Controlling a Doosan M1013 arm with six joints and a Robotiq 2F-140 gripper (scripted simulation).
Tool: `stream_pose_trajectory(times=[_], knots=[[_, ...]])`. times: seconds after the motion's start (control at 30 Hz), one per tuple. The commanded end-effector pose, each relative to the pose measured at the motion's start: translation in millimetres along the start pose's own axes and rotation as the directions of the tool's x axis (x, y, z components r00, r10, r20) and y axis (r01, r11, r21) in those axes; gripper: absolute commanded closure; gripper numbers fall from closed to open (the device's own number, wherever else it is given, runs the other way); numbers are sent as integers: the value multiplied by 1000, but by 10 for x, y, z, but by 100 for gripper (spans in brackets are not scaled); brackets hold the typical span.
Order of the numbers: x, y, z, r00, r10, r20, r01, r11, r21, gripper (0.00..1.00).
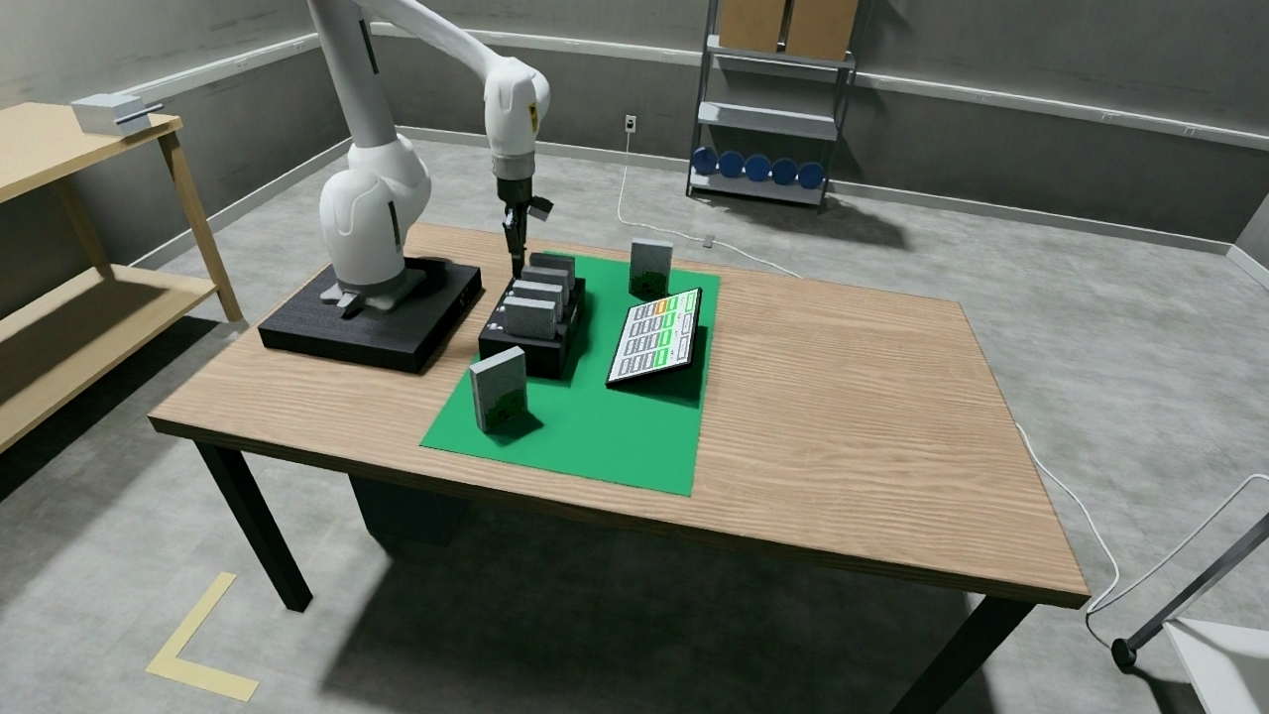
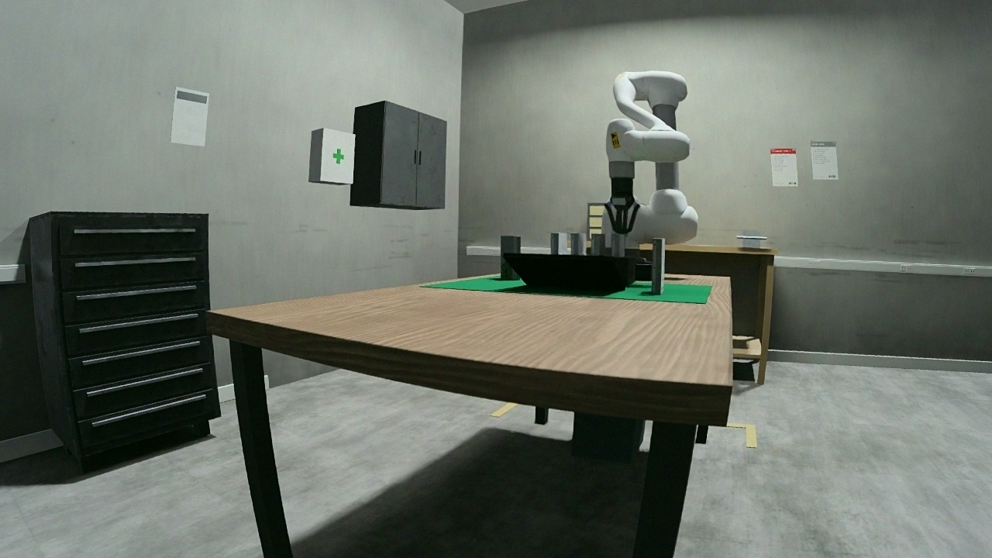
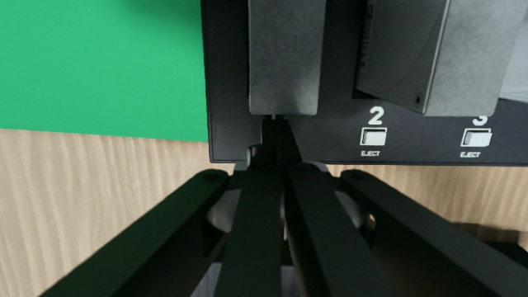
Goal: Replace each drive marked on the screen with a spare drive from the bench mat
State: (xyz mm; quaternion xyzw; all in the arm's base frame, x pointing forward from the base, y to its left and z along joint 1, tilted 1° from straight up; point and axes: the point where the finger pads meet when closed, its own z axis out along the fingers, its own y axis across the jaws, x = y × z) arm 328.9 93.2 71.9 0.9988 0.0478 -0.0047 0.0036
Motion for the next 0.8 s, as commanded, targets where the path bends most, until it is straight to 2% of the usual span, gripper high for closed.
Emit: stream_pose_trajectory(times=[0.0, 0.77], knots=[[4, -1, 0, 1000, 0, -1, 0, 1000, 0, 90], [4, -1, 69, 1000, 0, -1, 0, 1000, 0, 90]])
